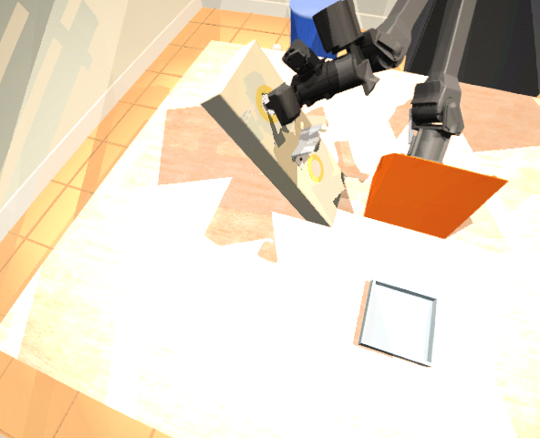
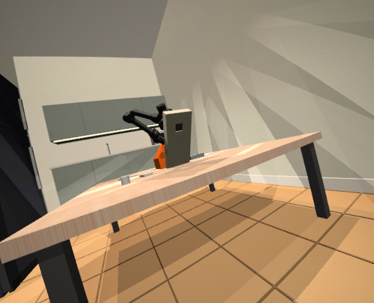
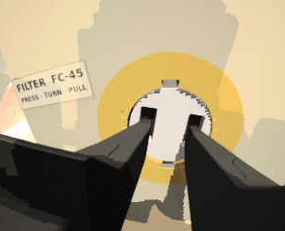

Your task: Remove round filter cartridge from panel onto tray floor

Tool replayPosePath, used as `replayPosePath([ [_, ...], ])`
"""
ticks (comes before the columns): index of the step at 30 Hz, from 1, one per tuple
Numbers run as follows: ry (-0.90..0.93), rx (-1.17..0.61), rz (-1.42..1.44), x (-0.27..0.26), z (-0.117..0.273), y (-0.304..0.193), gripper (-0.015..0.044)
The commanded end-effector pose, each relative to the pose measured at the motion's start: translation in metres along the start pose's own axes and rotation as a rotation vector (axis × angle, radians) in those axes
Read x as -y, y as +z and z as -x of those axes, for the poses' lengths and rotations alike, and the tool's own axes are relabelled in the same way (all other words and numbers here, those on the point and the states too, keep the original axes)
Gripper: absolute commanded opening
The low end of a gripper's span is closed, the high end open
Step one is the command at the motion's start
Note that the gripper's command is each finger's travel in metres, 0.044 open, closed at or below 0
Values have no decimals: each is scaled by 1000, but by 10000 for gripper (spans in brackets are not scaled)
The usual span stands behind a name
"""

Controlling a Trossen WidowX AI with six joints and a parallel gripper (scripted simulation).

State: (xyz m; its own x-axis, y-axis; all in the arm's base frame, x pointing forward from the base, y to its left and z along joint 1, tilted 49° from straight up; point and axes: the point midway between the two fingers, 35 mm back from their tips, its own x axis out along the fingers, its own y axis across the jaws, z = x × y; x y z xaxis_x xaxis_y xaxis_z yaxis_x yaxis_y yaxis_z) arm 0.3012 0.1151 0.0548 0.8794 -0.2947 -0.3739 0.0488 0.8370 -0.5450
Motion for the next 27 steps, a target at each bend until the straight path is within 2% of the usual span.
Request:
replayPosePath([
  [1, 4, 1, 2, 0, 0, 1, 96],
  [27, 4, 2, 2, 0, -4, 2, 96],
])
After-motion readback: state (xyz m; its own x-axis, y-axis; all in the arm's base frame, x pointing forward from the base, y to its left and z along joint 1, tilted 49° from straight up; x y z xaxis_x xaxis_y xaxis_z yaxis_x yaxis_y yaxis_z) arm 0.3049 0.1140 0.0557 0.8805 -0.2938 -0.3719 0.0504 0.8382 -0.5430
